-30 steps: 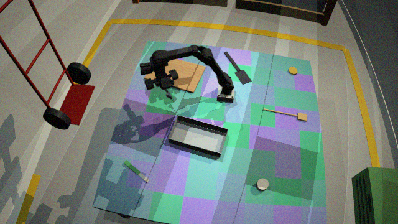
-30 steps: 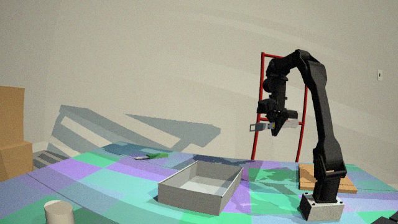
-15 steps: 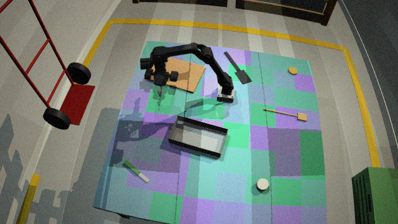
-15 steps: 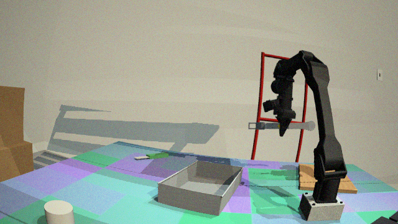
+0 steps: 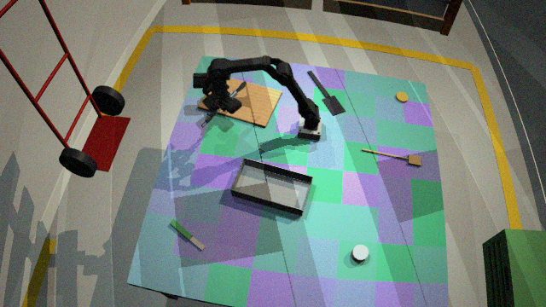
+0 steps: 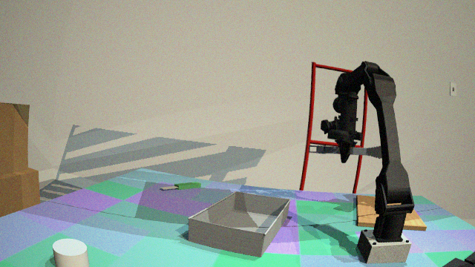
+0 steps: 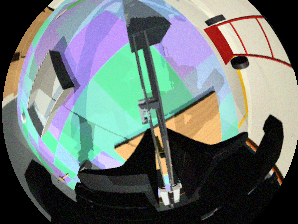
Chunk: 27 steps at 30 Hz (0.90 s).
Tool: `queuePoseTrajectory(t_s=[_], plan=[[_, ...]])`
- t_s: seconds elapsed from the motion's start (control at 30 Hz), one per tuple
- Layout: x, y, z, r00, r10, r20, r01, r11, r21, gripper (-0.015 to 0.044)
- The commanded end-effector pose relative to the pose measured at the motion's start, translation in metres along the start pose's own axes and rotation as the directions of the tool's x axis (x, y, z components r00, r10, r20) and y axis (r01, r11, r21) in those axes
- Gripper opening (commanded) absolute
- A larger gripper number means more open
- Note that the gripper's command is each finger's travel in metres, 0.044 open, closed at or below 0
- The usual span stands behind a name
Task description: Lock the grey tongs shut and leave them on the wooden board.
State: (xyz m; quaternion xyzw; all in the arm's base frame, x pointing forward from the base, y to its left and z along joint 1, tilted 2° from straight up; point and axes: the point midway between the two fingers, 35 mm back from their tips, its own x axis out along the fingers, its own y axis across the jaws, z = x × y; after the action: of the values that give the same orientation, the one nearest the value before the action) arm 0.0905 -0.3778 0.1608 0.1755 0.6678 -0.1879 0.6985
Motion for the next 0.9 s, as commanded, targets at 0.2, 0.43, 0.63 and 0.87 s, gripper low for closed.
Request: queuePoseTrajectory(t_s=[0.2, 0.43, 0.63, 0.87], plan=[[0.000, -0.013, -0.014, 1.000, -0.001, 0.004, -0.001, 0.930, 0.369, -0.0150], [0.000, -0.021, -0.025, 1.000, -0.001, 0.004, -0.001, 0.791, 0.612, -0.0150], [0.000, -0.029, -0.035, 1.000, -0.002, 0.004, -0.002, 0.622, 0.783, -0.0150], [0.000, -0.037, -0.046, 1.000, -0.002, 0.003, -0.002, 0.381, 0.925, -0.0150]])
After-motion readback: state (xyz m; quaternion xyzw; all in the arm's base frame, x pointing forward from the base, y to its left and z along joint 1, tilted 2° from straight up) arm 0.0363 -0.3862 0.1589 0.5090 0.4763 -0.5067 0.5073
